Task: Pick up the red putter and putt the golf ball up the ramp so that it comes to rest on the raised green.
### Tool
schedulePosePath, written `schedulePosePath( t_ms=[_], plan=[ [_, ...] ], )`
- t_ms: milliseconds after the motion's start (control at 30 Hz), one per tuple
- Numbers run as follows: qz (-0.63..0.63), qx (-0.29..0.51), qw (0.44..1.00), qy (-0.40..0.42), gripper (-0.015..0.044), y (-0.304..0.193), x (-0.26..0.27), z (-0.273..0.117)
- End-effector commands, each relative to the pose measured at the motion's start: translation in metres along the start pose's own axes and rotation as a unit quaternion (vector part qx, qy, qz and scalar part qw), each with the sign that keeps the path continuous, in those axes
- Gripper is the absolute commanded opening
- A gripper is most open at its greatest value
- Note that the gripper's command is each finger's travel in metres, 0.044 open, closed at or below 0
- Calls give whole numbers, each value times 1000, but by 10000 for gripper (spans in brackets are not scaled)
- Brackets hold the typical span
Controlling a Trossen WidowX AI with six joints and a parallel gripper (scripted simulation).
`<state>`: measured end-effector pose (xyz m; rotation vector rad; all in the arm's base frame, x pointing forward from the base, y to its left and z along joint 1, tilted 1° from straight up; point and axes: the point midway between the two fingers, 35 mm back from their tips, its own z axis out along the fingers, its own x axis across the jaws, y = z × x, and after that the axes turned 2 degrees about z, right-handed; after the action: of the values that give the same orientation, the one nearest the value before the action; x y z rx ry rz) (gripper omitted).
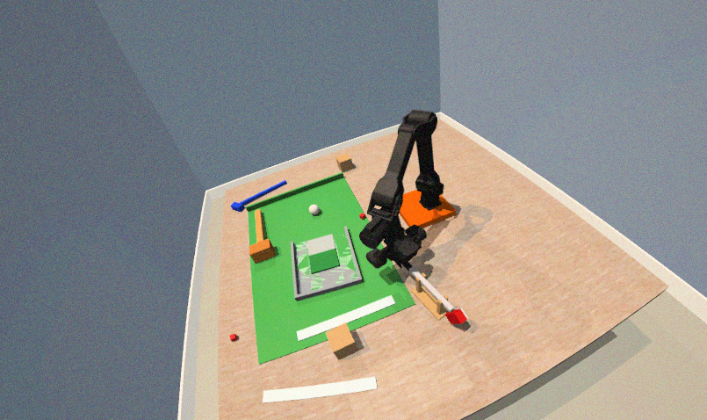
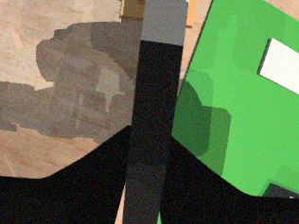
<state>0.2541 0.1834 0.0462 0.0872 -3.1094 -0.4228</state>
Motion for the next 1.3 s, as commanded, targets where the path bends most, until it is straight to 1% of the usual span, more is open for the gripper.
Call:
schedulePosePath(
  t_ms=[0,500,633,667,700,1267],
  plan=[
    [-1,-2,1000,-2,0,5,-3,-11],
    [-1,-2,1000,-2,0,25,0,-92],
    [-1,-2,1000,-2,0,26,0,-95],
    [2,1,1000,-3,0,22,-2,-87],
    [7,2,1000,-5,0,20,-3,-88],
    [188,23,981,-39,0,-65,-38,-116]
  ],
)
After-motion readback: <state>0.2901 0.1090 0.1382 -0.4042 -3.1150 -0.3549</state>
